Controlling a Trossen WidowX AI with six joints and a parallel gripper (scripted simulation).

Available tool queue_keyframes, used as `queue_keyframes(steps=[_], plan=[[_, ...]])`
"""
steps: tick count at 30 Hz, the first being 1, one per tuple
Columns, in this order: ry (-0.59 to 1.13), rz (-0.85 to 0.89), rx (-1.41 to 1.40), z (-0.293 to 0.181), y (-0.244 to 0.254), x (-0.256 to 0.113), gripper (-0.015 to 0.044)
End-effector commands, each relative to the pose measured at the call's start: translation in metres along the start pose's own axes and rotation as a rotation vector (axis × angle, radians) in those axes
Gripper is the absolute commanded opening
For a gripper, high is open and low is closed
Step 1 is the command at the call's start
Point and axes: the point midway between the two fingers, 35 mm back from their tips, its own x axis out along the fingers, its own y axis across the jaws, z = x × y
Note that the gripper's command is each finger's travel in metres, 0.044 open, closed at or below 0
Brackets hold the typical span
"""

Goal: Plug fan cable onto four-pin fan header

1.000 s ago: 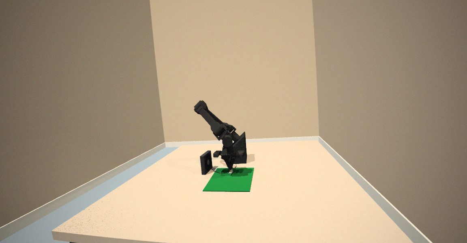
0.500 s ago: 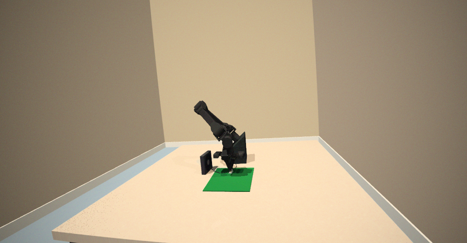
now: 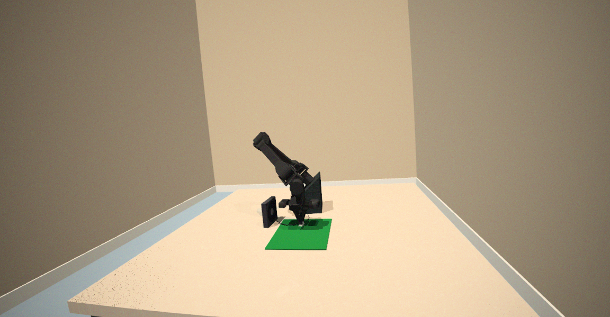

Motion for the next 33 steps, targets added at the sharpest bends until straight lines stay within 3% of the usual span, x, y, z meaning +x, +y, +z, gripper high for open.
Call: queue_keyframes(steps=[1, 3, 13, 17, 21, 28, 33], plan=[[0.003, 0.0, -0.004, -0.001, 0.0, 0.004, 0.0], [0.003, 0.0, -0.004, -0.001, 0.0, 0.005, 0.0], [0.0, 0.0, 0.0, 0.0, 0.0, 0.002, 0.026], [0.001, 0.002, -0.001, 0.001, 0.001, -0.007, 0.026], [0.003, 0.003, -0.004, 0.001, 0.001, -0.051, 0.026], [0.003, 0.003, -0.004, 0.002, 0.001, -0.054, 0.026], [0.001, 0.004, -0.002, 0.048, 0.006, -0.057, 0.026]])
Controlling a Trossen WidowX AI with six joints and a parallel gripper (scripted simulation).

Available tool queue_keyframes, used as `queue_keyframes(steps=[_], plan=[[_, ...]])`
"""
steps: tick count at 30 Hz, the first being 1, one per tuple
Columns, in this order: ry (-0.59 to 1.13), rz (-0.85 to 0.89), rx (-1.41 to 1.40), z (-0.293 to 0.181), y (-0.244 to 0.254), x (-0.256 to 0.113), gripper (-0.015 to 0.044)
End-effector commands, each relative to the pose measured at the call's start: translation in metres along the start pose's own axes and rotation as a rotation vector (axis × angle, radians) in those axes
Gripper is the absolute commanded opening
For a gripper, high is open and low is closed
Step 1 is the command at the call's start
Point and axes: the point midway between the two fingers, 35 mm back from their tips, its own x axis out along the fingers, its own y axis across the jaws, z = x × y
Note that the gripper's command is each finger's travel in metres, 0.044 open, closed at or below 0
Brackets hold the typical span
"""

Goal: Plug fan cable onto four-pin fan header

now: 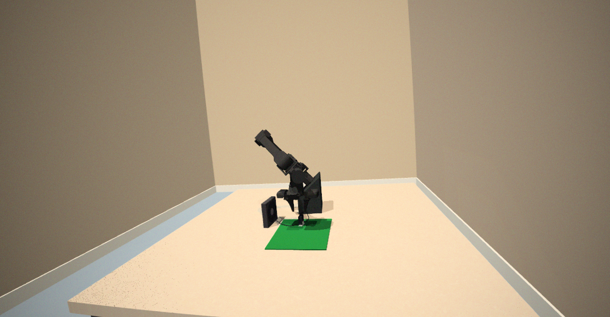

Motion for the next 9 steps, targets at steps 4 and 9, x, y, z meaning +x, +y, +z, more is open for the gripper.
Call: queue_keyframes(steps=[4, 9], plan=[[-0.007, 0.004, 0.008, 0.069, 0.005, -0.004, 0.026], [-0.009, 0.003, 0.01, 0.101, 0.007, -0.002, 0.026]])
